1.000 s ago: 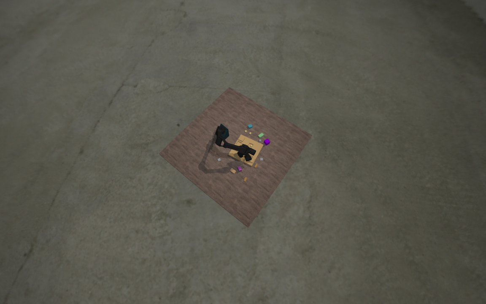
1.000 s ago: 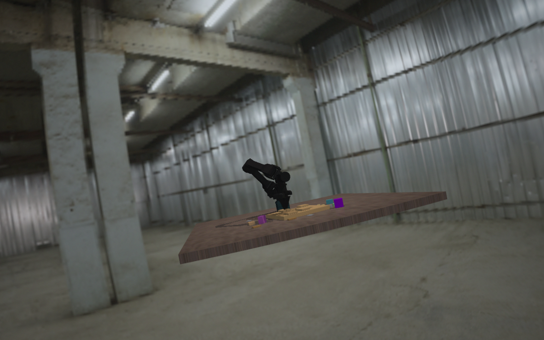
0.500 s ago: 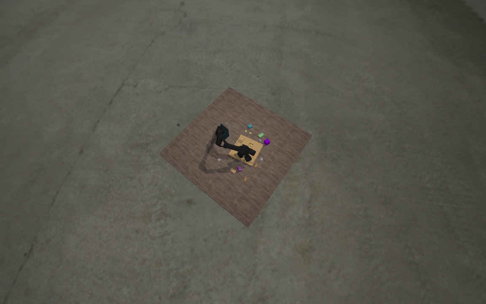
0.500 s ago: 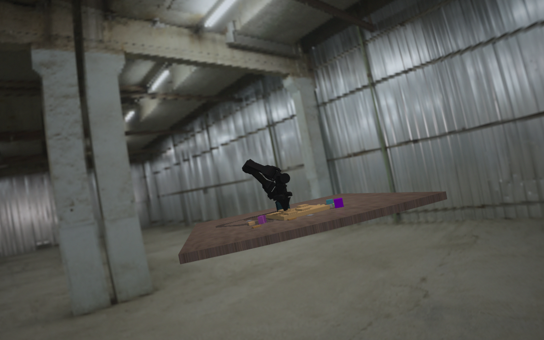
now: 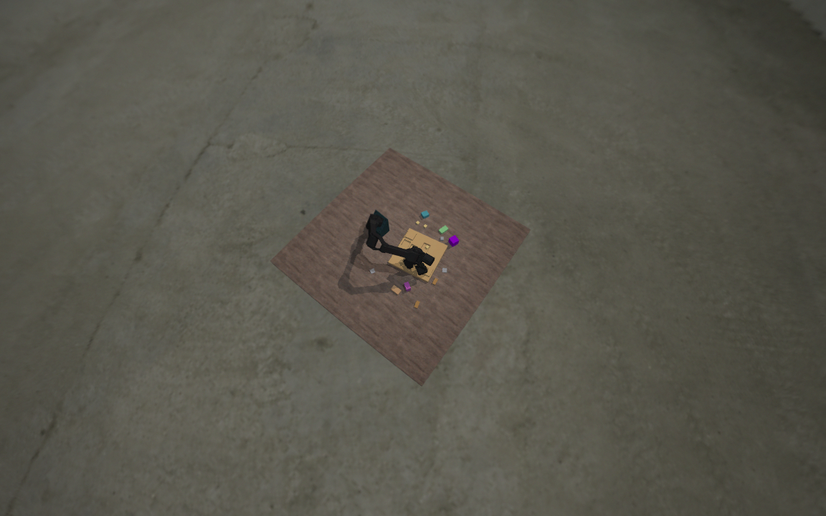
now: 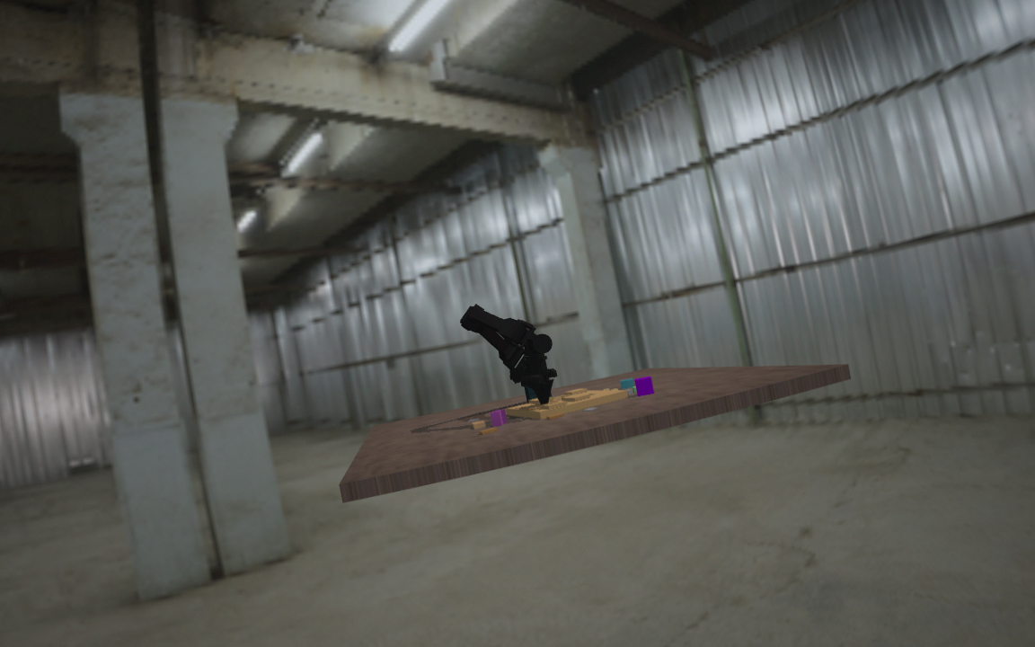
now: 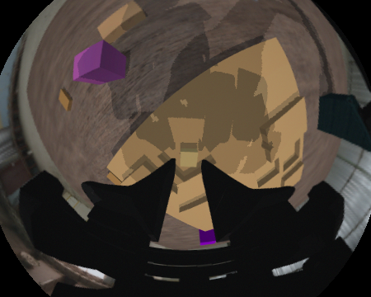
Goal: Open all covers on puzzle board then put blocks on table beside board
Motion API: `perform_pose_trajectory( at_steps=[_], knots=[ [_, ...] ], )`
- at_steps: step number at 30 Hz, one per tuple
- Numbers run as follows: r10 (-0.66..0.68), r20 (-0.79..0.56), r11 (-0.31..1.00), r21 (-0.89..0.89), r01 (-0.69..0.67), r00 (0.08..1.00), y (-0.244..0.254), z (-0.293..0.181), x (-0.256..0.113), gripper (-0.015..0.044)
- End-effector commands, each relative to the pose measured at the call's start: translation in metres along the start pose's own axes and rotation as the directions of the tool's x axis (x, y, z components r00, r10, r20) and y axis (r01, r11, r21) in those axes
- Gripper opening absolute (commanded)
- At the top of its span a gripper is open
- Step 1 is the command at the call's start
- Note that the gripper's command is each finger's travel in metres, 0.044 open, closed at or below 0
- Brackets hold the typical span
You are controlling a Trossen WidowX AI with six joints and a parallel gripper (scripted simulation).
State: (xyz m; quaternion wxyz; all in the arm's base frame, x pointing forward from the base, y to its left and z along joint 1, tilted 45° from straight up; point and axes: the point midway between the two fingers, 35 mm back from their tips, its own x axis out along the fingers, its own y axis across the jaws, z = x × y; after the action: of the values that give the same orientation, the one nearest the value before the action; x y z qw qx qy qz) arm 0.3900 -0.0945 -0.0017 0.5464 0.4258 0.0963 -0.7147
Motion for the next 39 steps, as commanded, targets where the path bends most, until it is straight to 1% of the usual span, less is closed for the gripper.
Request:
perform_pose_trajectory(
  at_steps=[1, 15, 25, 39],
  knots=[
    [0.003, 0.002, 1.000, -0.003, -0.003, 1.000, 0.000, 0.000, 0.002, 0.0144],
    [0.004, 0.003, 1.000, -0.003, -0.004, 1.000, 0.000, 0.000, 0.012, 0.0144],
    [0.000, 0.000, 1.000, 0.001, 0.000, 1.000, 0.000, 0.000, 0.010, 0.0080],
    [0.001, 0.000, 1.000, 0.000, -0.001, 1.000, 0.001, 0.000, -0.002, 0.0080]
  ],
)
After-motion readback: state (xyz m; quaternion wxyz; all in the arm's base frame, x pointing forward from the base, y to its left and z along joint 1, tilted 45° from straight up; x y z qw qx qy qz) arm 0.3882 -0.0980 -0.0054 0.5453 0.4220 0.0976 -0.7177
